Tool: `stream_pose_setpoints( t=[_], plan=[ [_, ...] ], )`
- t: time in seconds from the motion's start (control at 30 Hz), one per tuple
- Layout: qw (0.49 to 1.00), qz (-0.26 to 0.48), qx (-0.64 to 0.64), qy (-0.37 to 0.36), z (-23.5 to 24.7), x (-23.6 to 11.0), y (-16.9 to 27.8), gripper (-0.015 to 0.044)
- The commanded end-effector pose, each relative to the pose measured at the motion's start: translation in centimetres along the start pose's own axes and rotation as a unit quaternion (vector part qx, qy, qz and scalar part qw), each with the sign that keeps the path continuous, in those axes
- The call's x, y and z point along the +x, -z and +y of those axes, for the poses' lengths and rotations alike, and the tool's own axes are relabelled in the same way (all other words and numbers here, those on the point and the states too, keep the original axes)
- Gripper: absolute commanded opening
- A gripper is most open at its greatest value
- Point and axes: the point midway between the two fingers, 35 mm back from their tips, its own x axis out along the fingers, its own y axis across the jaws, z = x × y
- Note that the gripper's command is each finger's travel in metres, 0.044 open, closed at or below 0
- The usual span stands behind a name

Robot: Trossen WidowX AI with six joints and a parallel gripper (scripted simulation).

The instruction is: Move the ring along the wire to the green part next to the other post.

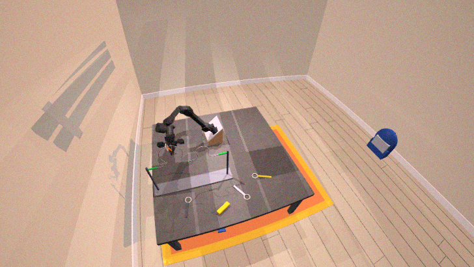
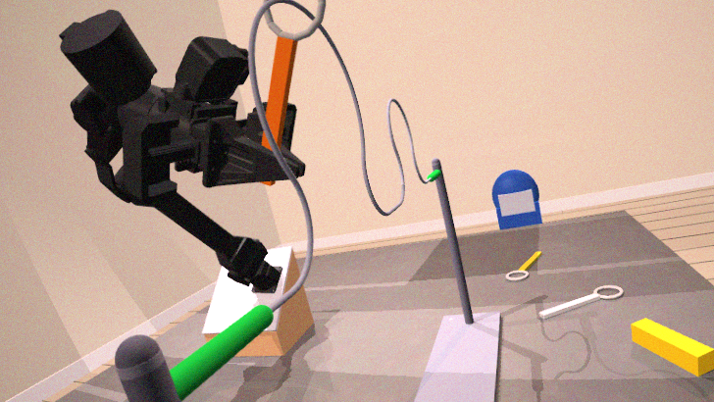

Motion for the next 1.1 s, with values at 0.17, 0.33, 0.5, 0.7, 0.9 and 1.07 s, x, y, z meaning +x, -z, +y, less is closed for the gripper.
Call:
stream_pose_setpoints(
  t=[0.17,0.33,0.5,0.7,0.9,1.07],
  plan=[
    [0.998,-0.011,-0.048,0.029,-0.3,-0.3,-0.2,-0.0150],
    [0.996,-0.014,-0.074,0.044,-0.5,-0.3,-0.2,-0.0150],
    [0.993,-0.018,-0.101,0.059,-0.7,-0.3,-0.2,-0.0150],
    [0.988,-0.022,-0.133,0.077,-0.8,-0.3,-0.3,-0.0150],
    [0.981,-0.027,-0.165,0.096,-1.0,-0.2,-0.3,-0.0150],
    [0.975,-0.030,-0.191,0.110,-1.2,-0.3,-0.4,-0.0150]
  ],
)
